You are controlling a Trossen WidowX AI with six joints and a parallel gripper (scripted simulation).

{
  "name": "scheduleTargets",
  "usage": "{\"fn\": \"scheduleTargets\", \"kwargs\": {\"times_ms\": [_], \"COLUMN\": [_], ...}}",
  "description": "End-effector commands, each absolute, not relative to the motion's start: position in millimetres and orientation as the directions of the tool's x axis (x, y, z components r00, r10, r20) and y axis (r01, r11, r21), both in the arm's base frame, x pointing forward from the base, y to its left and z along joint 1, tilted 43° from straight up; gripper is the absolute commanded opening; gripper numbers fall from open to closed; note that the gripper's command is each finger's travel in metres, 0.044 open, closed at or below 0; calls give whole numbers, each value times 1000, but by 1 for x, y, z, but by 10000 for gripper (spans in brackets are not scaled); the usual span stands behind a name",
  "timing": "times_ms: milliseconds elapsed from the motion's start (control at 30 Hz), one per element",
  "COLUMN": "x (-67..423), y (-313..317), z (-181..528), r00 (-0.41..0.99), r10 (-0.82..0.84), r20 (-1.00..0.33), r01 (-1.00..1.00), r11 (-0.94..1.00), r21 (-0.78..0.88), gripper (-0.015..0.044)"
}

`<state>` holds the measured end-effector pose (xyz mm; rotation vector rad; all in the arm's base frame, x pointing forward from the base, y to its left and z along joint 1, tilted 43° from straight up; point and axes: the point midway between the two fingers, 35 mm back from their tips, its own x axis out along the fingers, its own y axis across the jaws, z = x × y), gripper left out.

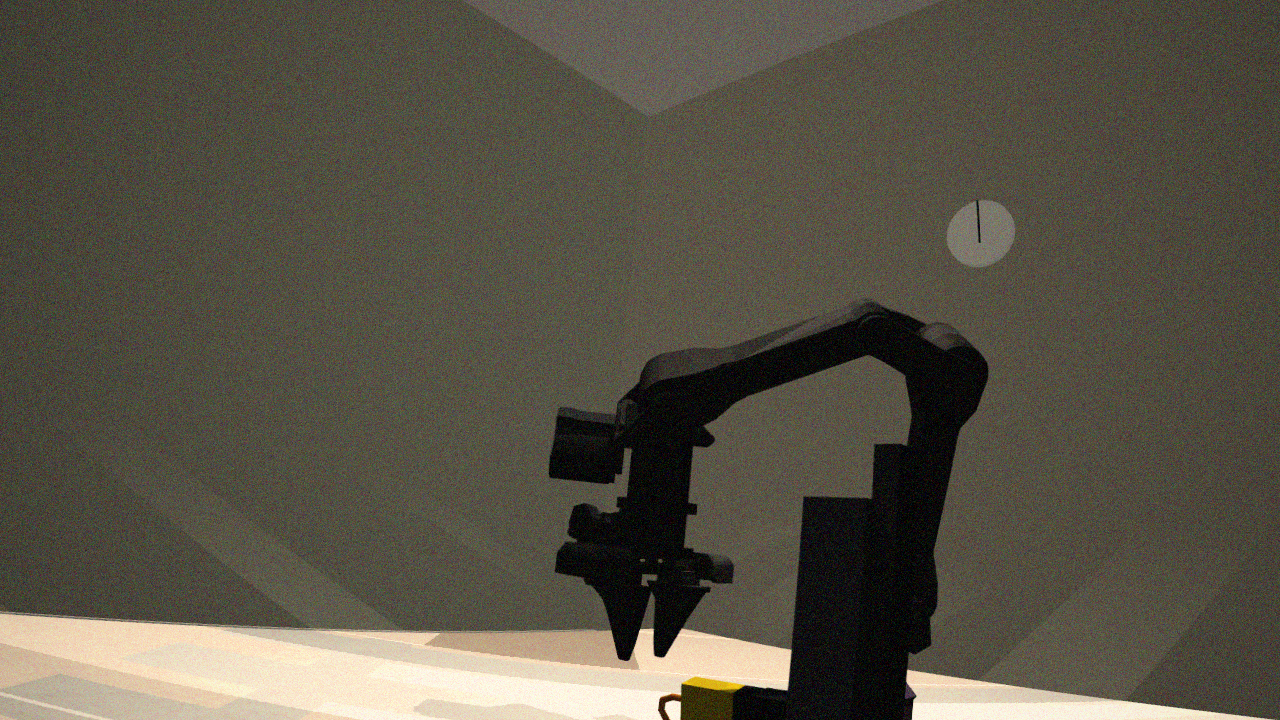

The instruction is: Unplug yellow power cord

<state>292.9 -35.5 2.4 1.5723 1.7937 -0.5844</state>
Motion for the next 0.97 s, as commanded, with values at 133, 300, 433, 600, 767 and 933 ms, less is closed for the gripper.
{"fn": "scheduleTargets", "kwargs": {"times_ms": [133, 300, 433, 600, 767, 933], "x": [293, 300, 305, 305, 305, 305], "y": [-36, -60, -87, -87, -87, -87], "z": [2, -12, -29, -29, -29, -29], "r00": [-47, -47, -48, -48, -48, -48], "r10": [679, 675, 673, 673, 673, 673], "r20": [-733, -736, -738, -738, -738, -738], "r01": [980, 980, 979, 979, 979, 979], "r11": [173, 175, 178, 178, 178, 178], "r21": [97, 98, 98, 98, 98, 98], "gripper": [423, 440, 440, 440, 440, 440]}}
